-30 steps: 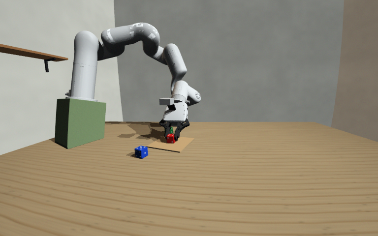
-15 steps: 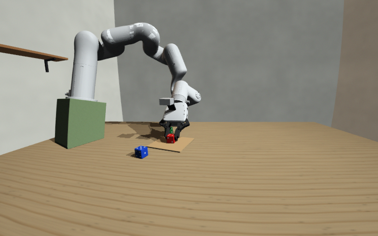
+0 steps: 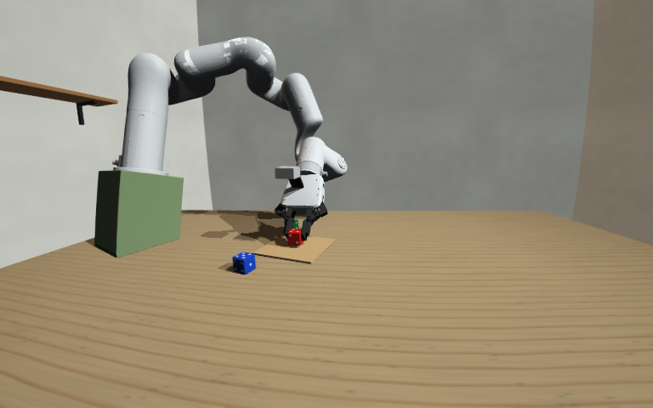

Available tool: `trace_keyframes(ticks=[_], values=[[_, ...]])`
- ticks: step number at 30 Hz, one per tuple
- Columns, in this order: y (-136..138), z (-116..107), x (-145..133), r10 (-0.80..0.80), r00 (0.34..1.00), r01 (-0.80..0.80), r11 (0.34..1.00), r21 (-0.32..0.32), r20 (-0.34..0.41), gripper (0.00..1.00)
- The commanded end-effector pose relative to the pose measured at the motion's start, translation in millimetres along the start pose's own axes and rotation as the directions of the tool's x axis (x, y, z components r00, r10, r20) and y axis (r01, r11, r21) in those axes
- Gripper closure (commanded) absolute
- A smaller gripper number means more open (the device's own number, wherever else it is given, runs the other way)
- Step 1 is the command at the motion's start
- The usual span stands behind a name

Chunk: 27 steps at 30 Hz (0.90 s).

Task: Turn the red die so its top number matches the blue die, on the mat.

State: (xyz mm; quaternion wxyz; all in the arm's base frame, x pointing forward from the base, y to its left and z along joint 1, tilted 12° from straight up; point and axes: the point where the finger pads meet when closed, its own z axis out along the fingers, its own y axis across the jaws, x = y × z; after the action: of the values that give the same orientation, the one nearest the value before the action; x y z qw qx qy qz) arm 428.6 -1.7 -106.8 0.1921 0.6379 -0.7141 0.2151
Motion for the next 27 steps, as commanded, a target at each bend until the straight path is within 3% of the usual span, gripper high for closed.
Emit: trace_keyframes(ticks=[1,12,27], values=[[-1.2,-8.9,8.2,0.002,1.000,-0.002,1.000,0.002,0.001,0.73],[-1.0,-39.6,39.0,0.002,1.000,-0.002,1.000,0.002,0.001,0.73],[-1.0,-46.0,45.3,0.002,1.000,-0.002,1.000,0.002,0.001,0.73]])
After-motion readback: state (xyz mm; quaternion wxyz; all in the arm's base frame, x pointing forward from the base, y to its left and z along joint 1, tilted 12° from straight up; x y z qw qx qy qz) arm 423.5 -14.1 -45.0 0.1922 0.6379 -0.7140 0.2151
